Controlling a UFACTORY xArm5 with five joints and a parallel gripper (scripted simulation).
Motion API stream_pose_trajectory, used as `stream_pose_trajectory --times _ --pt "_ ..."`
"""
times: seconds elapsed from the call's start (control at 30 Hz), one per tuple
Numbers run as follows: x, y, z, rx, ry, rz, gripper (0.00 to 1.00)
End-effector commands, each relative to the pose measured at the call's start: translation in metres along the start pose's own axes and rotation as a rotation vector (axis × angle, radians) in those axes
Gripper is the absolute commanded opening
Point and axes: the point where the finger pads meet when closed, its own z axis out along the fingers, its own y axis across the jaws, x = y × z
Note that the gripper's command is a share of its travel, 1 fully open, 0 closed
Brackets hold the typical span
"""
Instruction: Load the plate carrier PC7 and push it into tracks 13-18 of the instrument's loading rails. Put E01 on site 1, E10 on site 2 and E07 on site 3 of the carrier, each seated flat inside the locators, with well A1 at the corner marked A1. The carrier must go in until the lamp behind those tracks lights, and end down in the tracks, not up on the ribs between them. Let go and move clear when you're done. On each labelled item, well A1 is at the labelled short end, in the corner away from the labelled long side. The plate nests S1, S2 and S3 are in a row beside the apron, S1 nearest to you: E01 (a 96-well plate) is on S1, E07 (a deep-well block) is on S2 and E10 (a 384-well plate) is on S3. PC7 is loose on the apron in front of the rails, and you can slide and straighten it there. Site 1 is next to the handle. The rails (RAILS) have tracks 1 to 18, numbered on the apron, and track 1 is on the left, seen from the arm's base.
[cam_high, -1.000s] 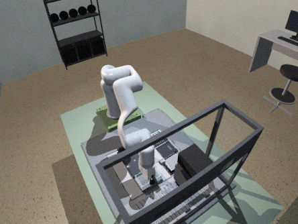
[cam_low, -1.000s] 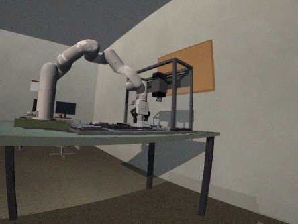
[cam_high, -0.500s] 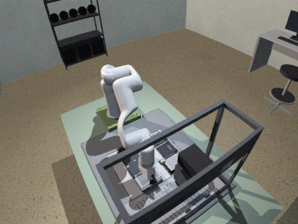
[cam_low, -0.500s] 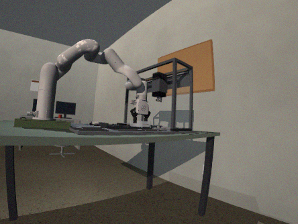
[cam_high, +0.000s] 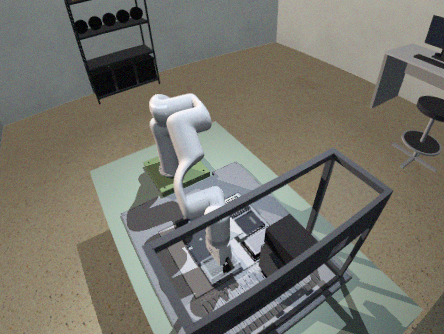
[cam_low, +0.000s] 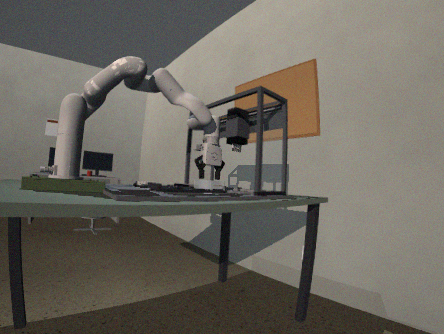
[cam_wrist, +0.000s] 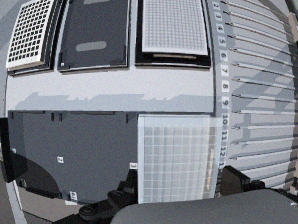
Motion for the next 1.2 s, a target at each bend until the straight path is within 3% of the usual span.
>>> stream_pose_trajectory --times 0.0,1.17 --pt "0.000 0.001 -0.007 -0.006 0.020 0.000 1.00" --pt "-0.001 0.001 -0.059 -0.006 0.020 0.000 1.00"
